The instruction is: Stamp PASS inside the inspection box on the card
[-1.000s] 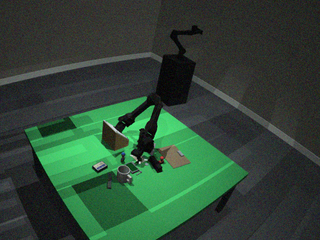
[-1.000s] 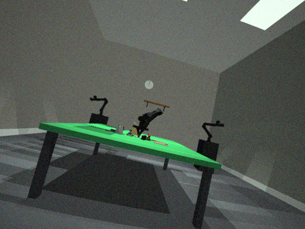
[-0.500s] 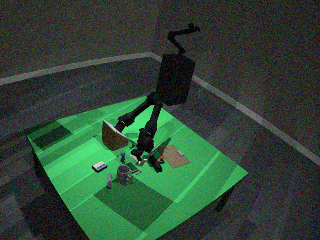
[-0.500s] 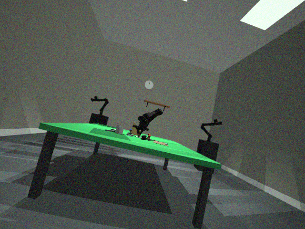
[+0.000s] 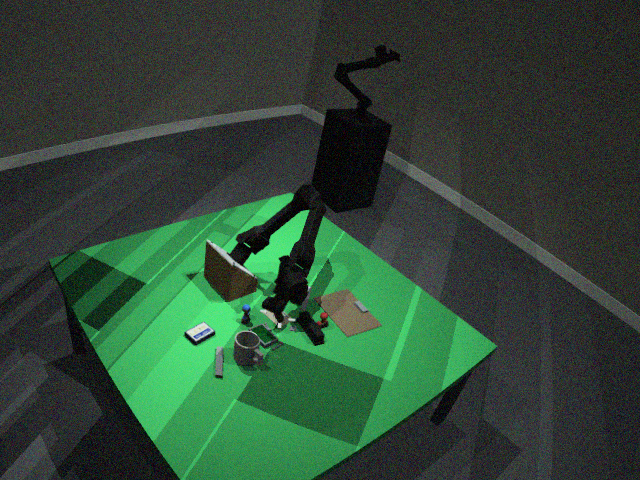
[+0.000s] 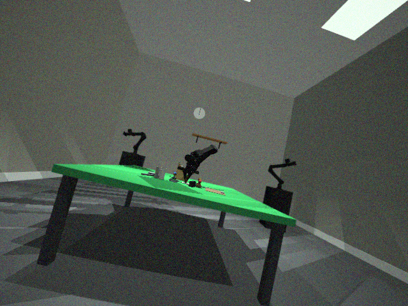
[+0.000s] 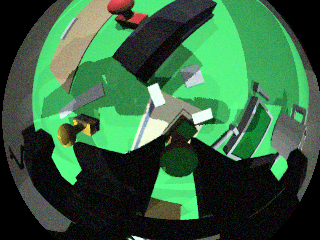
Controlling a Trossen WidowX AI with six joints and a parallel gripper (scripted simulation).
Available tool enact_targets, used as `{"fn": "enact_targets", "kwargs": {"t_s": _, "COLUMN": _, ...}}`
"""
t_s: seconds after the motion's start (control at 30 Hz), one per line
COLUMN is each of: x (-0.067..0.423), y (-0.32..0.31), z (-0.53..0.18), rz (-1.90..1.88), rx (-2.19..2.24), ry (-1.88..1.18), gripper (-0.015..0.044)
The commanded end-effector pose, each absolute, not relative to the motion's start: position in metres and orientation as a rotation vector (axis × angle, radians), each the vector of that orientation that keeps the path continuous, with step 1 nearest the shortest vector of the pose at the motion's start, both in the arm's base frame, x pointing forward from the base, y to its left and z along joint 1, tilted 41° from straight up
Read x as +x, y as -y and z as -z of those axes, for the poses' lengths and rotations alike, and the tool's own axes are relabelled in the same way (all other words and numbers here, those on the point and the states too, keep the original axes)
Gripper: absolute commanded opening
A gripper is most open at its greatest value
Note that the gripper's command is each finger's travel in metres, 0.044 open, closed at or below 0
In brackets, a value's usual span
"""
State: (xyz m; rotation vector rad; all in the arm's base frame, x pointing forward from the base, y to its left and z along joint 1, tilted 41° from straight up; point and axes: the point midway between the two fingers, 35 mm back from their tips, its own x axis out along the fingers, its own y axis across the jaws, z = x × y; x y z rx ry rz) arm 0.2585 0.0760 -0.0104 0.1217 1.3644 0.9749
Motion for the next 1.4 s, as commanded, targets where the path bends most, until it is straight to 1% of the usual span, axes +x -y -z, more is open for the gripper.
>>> {"fn": "enact_targets", "kwargs": {"t_s": 0.0, "x": 0.260, "y": -0.074, "z": 0.008, "rz": -0.976, "rx": 0.118, "ry": -1.359, "gripper": 0.0000}}
{"fn": "enact_targets", "kwargs": {"t_s": 1.37, "x": 0.267, "y": -0.034, "z": -0.038, "rz": -0.974, "rx": 0.116, "ry": -1.361, "gripper": 0.0000}}
